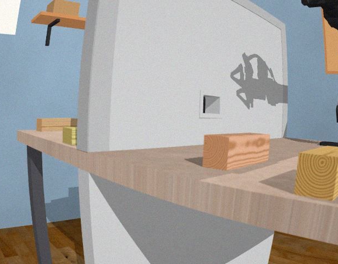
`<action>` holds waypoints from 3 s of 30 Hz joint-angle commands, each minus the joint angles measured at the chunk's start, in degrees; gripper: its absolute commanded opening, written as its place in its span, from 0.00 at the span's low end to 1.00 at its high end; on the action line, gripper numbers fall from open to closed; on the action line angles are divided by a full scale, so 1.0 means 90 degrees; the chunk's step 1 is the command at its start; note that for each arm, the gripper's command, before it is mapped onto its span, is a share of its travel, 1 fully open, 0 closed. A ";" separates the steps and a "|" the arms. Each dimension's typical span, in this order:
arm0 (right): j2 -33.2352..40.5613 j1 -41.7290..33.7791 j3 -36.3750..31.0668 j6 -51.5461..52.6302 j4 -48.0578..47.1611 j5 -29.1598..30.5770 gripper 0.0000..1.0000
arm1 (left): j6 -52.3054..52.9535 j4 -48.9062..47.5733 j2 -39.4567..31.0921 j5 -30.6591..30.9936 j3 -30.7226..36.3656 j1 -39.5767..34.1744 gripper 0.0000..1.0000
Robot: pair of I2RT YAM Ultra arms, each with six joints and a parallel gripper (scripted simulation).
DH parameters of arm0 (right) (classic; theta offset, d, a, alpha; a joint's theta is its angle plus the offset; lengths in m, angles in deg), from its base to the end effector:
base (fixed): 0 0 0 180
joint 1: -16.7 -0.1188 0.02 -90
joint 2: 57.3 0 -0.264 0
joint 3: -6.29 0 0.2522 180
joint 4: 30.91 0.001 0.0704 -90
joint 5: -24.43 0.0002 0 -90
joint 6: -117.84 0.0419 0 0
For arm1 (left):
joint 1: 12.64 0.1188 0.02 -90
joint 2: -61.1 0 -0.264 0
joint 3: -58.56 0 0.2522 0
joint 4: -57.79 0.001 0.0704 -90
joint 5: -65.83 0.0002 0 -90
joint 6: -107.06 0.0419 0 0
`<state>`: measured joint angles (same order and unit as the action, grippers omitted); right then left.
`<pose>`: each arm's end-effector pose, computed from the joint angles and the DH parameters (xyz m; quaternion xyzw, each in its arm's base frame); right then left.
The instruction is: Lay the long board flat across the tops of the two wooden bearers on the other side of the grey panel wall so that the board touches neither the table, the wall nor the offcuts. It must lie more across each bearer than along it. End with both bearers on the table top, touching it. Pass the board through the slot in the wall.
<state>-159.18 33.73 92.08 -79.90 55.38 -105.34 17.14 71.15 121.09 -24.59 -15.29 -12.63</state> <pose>0.2897 -0.0597 0.2071 -0.6394 0.6831 0.2466 0.2526 0.2451 0.0013 0.4086 -0.0022 0.7040 0.0031 0.7102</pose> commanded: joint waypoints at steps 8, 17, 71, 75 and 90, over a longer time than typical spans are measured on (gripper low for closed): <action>0.1227 -0.0436 -0.0441 0.2186 -0.1353 0.0443 0.00 | -0.0040 -0.0072 -0.0196 -0.0075 -0.0188 -0.0028 0.75; 0.2387 -0.0771 -0.0816 0.4769 -0.2899 0.1247 0.00 | -0.0040 -0.0072 -0.0196 -0.0075 -0.0188 -0.0028 0.75; 0.4909 -0.2680 -0.4671 1.2347 -0.7158 0.4902 0.00 | -0.0040 -0.0072 -0.0196 -0.0075 -0.0188 -0.0028 0.75; 0.4900 -0.2684 -0.4668 1.2370 -0.7133 0.4838 0.00 | -0.0040 -0.0072 -0.0196 -0.0075 -0.0188 -0.0028 0.75; 0.4756 -0.2672 -0.5222 1.2452 -0.7670 0.4873 0.00 | -0.0040 -0.0072 -0.0196 -0.0075 -0.0188 -0.0028 0.75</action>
<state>-116.54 9.93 44.98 31.59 -7.17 -61.56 17.14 71.15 121.09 -24.59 -15.29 -12.63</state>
